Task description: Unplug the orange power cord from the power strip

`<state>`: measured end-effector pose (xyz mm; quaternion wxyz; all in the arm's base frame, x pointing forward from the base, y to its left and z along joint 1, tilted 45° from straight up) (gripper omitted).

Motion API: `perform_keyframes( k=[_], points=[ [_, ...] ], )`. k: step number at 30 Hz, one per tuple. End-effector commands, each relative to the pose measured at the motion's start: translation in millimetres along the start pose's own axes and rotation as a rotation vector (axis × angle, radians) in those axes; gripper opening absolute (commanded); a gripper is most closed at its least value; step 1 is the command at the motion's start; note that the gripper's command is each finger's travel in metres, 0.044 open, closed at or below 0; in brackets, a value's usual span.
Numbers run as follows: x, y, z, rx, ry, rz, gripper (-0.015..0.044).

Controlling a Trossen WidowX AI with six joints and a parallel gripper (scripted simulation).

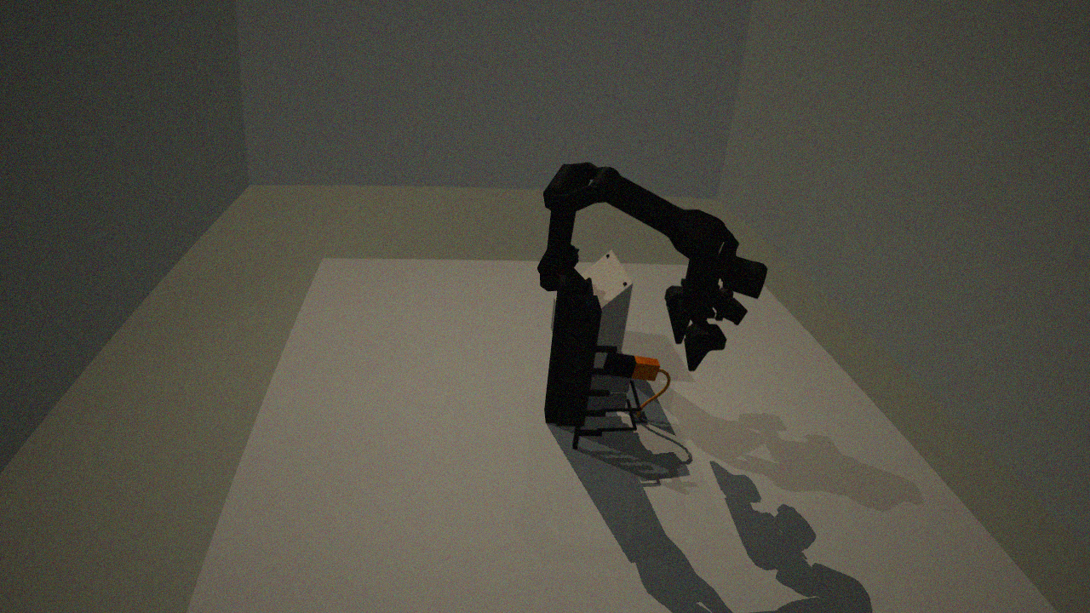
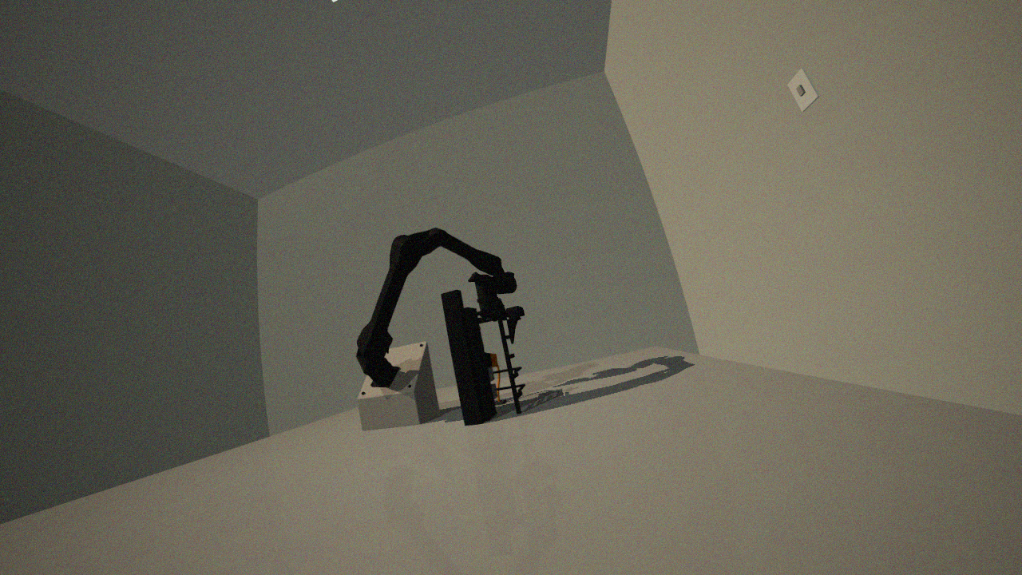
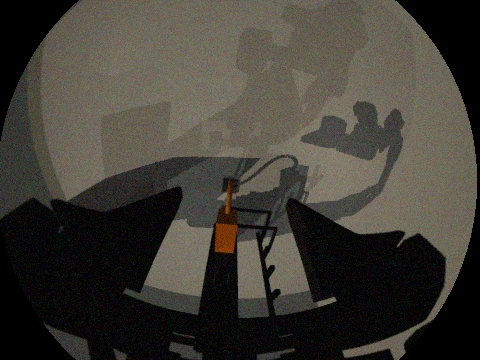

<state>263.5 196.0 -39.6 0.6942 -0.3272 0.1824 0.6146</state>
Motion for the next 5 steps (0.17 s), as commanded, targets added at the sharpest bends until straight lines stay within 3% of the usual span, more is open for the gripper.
perform_keyframes(
  k=[1, 5],
  points=[
    [-0.2, 0.3, -0.8, 0.005, 0.002, -0.003, 0.044],
    [-0.2, 0.3, -0.8, 0.005, 0.002, -0.003, 0.044]
  ],
)
Point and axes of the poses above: the point midway between the two fingers, 35 mm back from their tips, its own z axis back along the fingers, its own y axis across the jaws, x = y × z, the point moved 1 cm from there along z, back along the fingers, and after that the axes turned 12 degrees about -z, right-handed, at the moved point
